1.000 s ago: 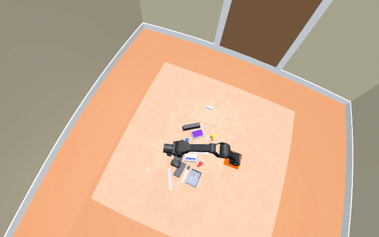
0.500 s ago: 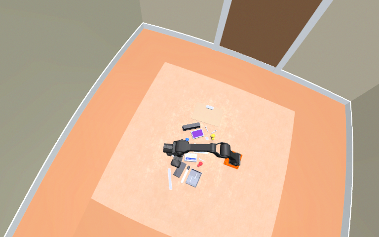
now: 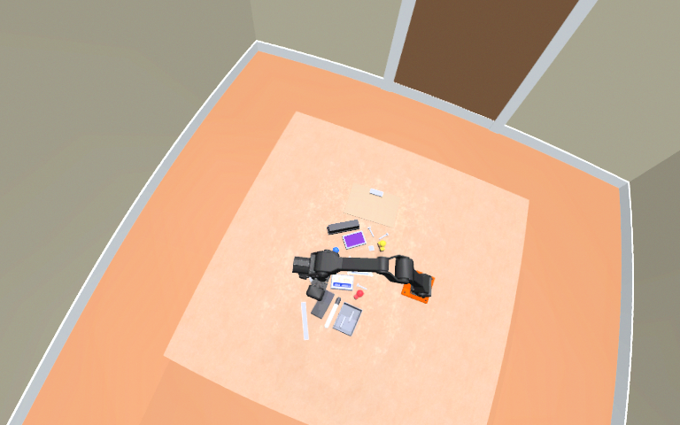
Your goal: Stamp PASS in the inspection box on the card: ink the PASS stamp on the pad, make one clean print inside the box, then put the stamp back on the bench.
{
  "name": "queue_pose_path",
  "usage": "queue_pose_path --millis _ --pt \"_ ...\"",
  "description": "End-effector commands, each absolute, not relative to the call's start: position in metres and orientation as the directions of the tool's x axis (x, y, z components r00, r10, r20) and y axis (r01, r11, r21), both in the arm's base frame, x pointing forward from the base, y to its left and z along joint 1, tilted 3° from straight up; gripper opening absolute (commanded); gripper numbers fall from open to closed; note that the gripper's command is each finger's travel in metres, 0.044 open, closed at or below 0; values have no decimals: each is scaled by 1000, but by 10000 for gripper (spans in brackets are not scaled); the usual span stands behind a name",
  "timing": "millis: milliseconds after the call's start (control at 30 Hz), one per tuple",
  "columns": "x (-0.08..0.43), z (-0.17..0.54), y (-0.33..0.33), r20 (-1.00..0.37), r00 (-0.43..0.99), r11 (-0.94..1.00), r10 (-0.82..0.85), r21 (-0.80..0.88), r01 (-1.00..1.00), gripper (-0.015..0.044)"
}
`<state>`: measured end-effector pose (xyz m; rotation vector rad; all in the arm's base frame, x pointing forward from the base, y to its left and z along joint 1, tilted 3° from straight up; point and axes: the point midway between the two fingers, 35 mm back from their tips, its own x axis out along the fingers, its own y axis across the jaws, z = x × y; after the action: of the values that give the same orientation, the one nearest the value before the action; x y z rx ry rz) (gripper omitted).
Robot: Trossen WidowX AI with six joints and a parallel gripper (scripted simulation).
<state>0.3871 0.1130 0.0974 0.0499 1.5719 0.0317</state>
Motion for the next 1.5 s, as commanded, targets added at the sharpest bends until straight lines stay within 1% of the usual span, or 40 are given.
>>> queue_pose_path --millis 0,1033,1467 --pt "388 101 113 -999 4 999 52 52 8 0" --pt "387 116 110 -999 3 999 52 52 8 0" --pt "382 113 25 -999 4 999 43 44 8 0"
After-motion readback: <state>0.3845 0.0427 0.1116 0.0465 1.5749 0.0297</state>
